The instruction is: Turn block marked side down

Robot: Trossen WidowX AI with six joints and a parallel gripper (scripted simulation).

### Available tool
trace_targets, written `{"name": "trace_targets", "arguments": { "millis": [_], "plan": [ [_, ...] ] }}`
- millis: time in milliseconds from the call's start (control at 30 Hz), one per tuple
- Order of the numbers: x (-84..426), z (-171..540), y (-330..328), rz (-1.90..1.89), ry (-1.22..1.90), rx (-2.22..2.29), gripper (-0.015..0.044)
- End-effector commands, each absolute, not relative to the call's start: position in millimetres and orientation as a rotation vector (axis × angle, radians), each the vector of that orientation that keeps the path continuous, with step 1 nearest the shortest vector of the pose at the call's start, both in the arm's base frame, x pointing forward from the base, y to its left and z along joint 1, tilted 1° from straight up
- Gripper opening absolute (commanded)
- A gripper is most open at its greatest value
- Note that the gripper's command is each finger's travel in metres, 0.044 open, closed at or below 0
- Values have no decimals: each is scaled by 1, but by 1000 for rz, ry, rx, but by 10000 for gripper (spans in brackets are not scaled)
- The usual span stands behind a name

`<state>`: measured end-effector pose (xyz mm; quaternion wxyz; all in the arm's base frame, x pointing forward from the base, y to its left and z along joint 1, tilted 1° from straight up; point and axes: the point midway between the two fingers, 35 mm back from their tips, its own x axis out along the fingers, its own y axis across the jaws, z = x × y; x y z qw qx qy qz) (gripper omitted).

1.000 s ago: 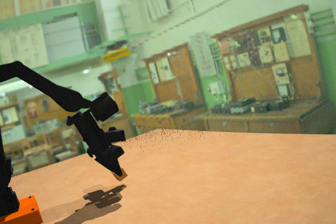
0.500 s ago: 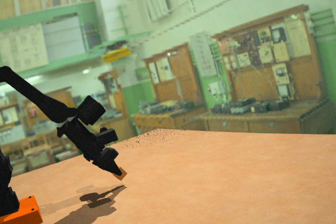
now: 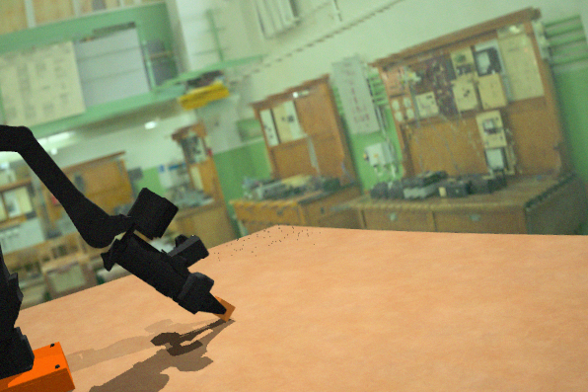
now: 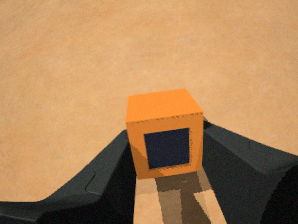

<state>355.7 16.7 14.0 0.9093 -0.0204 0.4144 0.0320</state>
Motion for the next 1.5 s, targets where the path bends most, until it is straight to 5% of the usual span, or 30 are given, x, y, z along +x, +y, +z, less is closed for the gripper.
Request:
{"name": "trace_targets", "arguments": {
  "millis": [0, 1333, 1467],
  "plan": [
    [356, 9, 17, 74, 804, -42, 0],
    [340, 9, 16, 79, 490, -32, 0],
    [340, 9, 16, 79, 490, -32, 105]
  ]
}}
